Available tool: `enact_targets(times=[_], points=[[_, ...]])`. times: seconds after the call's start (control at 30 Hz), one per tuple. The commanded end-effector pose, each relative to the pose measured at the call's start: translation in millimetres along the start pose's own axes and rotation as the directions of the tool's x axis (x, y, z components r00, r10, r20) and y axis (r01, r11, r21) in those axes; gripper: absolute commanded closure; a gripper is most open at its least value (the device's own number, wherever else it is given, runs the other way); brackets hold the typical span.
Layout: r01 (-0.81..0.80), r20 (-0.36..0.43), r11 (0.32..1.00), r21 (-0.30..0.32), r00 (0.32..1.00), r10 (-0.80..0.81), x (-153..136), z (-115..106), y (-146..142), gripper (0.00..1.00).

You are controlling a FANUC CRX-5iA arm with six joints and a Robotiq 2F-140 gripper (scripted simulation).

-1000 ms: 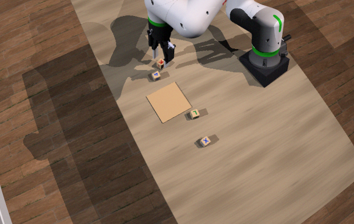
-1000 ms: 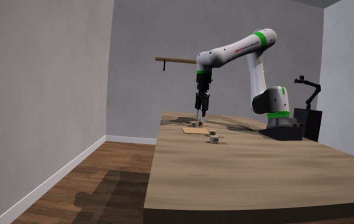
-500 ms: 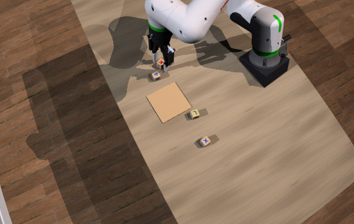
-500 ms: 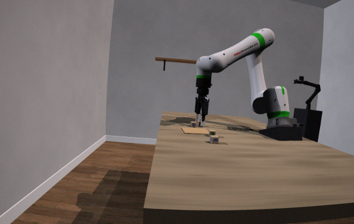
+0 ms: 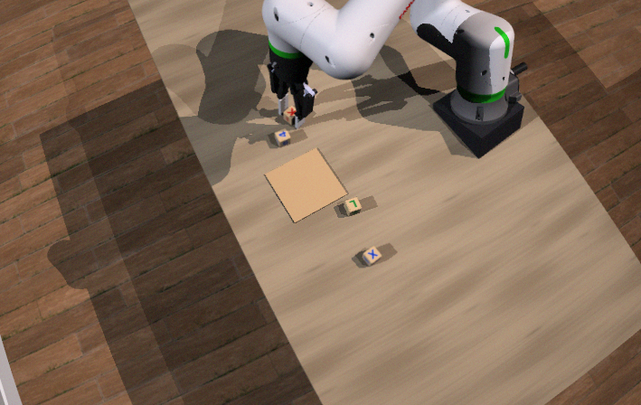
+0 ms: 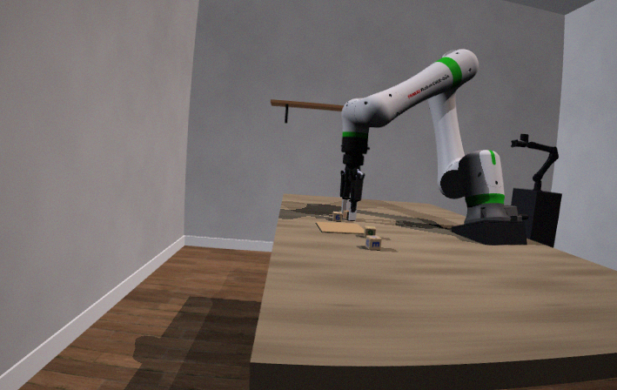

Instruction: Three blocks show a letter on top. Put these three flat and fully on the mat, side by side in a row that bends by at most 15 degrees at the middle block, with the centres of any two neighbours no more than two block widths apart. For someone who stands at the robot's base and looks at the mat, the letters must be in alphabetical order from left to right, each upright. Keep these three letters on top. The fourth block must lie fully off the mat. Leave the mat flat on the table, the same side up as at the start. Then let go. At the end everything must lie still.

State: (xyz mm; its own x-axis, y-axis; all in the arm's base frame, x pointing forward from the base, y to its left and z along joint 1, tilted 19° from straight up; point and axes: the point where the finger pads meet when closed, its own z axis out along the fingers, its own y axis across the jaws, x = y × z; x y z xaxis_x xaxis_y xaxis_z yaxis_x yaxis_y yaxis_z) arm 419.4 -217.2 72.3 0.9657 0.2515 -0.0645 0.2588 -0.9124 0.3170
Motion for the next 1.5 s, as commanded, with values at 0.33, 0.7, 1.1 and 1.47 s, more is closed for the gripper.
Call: enact_targets(times=[0.33,0.7,1.1,1.47], points=[[0.000,0.000,1.000,0.000,1.000,0.000,0.2,-0.2,0.1,0.72],[0.000,0.000,1.000,0.000,1.000,0.000,0.2,-0.2,0.1,0.84],[0.000,0.000,1.000,0.000,1.000,0.000,0.2,-0.2,0.1,0.84],[0.000,0.000,1.000,0.000,1.000,0.000,0.2,-0.2,0.1,0.84]])
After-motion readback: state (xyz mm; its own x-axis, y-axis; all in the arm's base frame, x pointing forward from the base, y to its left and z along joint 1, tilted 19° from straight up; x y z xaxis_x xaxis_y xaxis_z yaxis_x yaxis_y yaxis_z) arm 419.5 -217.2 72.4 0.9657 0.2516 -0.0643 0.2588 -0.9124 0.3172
